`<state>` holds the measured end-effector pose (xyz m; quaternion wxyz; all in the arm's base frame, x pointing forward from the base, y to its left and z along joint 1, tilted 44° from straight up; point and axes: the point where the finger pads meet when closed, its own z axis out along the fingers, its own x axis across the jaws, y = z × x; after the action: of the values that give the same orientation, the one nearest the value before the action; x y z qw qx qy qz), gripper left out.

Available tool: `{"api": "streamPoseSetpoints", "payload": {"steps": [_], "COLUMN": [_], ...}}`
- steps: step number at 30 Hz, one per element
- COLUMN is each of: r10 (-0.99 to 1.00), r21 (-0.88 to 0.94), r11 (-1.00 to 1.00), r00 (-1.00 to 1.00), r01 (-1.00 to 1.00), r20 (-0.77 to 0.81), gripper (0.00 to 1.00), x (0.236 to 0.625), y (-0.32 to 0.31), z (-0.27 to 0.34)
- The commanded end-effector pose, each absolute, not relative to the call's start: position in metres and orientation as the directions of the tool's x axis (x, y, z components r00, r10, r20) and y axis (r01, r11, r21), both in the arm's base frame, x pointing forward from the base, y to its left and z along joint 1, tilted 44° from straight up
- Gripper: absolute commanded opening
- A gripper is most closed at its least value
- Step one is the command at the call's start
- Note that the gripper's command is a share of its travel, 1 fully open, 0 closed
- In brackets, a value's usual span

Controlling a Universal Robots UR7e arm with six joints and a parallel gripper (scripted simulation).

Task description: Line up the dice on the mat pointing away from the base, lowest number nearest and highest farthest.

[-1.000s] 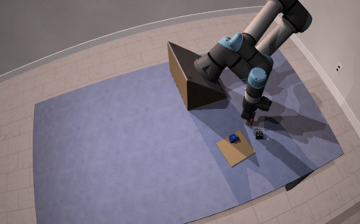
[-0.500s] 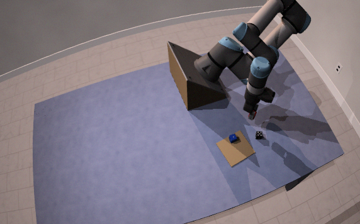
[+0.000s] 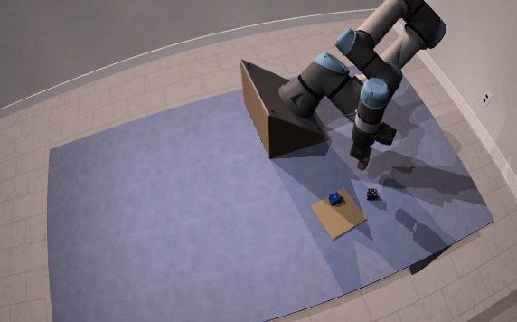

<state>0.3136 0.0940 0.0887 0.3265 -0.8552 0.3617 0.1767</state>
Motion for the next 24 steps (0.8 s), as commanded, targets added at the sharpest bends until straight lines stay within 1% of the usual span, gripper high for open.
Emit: {"api": "streamPoseSetpoints", "payload": {"steps": [1, 5, 8, 15, 16, 18, 20, 24], "r10": [-0.507, -0.516, -0.546, -0.65, -0.652, -0.677, -0.677, -0.709], "r21": [-0.428, -0.418, -0.384, -0.227, -0.223, -0.167, -0.167, -0.067], "r11": [-0.522, -0.513, -0.481, -0.327, -0.323, -0.267, -0.267, -0.164], "r00": [0.672, 0.658, 0.612, 0.393, 0.387, 0.308, 0.308, 0.165], "r01": [-0.738, -0.75, -0.788, -0.917, -0.92, -0.949, -0.949, -0.984], "r20": [-0.54, -0.548, -0.572, -0.651, -0.652, -0.669, -0.669, -0.686], "gripper": [0.57, 0.57, 0.57, 0.57, 0.57, 0.57, 0.57, 0.57], "x": [0.315, 0.317, 0.326, 0.363, 0.363, 0.375, 0.375, 0.394], "y": [0.093, 0.091, 0.084, 0.054, 0.054, 0.044, 0.044, 0.028], "z": [0.089, 0.087, 0.083, 0.06, 0.059, 0.049, 0.049, 0.03]}}
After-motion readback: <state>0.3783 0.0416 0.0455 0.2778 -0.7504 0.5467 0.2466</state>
